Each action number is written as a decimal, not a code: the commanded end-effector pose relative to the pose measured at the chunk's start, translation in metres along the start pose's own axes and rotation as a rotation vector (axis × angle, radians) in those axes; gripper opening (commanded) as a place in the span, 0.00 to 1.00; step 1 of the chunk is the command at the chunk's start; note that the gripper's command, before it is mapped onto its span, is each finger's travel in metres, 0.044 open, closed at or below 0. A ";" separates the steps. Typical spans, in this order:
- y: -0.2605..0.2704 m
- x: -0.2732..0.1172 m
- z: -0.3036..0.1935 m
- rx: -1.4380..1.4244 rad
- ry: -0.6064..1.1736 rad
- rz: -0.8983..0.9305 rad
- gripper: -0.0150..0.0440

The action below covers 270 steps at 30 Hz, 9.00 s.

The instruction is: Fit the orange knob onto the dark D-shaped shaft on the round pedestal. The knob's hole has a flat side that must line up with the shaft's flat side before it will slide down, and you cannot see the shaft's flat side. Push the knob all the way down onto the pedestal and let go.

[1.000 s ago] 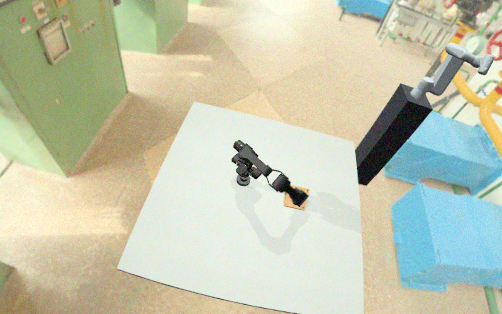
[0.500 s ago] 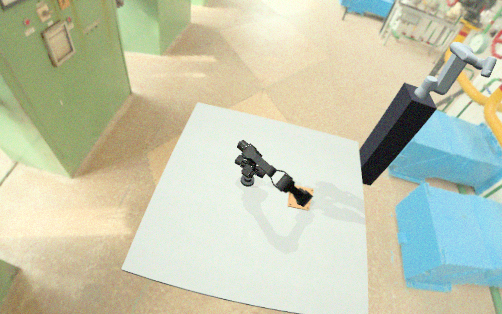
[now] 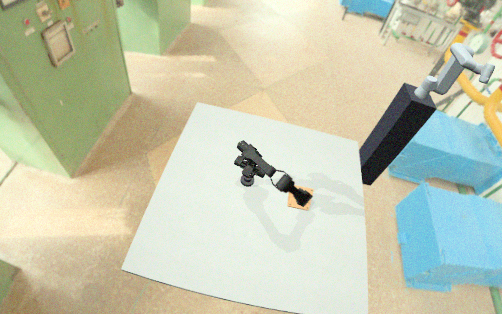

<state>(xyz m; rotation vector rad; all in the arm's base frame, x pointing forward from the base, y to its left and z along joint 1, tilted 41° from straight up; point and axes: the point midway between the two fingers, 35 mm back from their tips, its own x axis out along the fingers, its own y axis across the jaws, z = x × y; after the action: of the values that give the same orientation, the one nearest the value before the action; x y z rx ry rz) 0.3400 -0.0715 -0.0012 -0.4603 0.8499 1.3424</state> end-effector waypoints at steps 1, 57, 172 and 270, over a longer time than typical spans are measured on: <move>0.000 0.000 0.000 -0.008 -0.001 -0.002 0.25; -0.001 0.000 0.000 -0.426 0.000 -0.002 0.25; -0.001 0.001 0.000 -1.055 0.000 -0.002 0.25; 0.000 -0.001 0.000 1.668 -0.002 -0.001 0.25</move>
<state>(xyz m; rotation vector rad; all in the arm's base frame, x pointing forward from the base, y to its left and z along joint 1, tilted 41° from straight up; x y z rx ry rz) 0.3402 -0.0719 0.0005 0.8281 1.6039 0.2965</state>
